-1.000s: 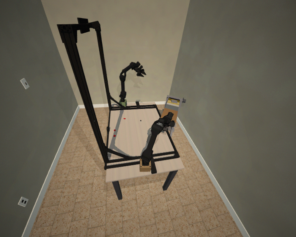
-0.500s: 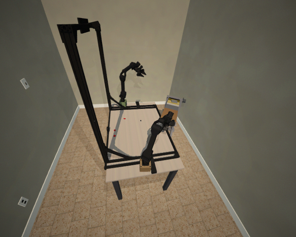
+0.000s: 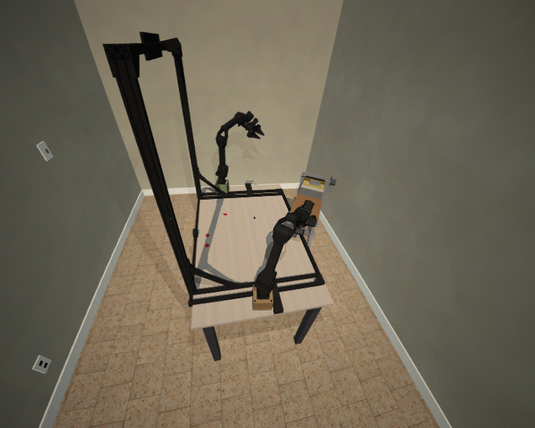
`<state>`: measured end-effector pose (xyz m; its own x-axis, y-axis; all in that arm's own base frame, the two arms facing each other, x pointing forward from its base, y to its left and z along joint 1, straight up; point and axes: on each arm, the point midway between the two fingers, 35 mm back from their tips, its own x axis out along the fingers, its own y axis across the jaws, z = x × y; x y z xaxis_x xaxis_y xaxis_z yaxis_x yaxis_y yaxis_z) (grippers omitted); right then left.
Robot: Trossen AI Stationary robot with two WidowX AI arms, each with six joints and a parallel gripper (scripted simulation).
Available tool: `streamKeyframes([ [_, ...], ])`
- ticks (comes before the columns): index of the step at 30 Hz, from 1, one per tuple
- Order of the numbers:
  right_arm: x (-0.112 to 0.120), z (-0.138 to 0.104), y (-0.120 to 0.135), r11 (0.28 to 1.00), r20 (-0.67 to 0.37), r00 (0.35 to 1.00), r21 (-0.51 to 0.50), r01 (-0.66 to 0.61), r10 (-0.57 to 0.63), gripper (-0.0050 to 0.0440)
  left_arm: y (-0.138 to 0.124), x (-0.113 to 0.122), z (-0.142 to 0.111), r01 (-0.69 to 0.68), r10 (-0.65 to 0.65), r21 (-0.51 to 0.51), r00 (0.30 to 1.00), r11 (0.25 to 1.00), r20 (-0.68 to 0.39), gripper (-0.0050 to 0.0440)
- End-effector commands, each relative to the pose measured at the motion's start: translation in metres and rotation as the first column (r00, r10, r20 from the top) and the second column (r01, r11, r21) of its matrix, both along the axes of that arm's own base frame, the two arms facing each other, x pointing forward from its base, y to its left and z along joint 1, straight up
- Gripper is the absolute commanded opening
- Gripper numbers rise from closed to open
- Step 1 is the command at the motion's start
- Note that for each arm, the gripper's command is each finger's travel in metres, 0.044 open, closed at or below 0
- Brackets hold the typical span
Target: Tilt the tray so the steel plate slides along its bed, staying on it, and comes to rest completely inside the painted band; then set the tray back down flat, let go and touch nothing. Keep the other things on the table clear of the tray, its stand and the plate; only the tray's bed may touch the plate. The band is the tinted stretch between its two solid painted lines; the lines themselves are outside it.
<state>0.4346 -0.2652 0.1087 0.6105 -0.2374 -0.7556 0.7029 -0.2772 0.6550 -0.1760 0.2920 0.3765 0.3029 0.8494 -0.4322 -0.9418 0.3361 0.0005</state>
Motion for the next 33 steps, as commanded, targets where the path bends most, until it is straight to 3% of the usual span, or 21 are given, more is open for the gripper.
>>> streamKeyframes([
  [1,0.004,0.024,-0.002,1.0,0.047,0.999,-0.021,0.003,-0.002,0.0,0.0,0.0,0.0,0.0,0.0,0.0,1.0,1.0,0.001,0.044],
  [33,0.006,0.036,-0.003,0.999,0.077,0.997,-0.033,0.004,-0.001,0.0,0.0,0.0,0.0,0.0,0.0,0.0,1.0,1.0,0.001,0.044],
])
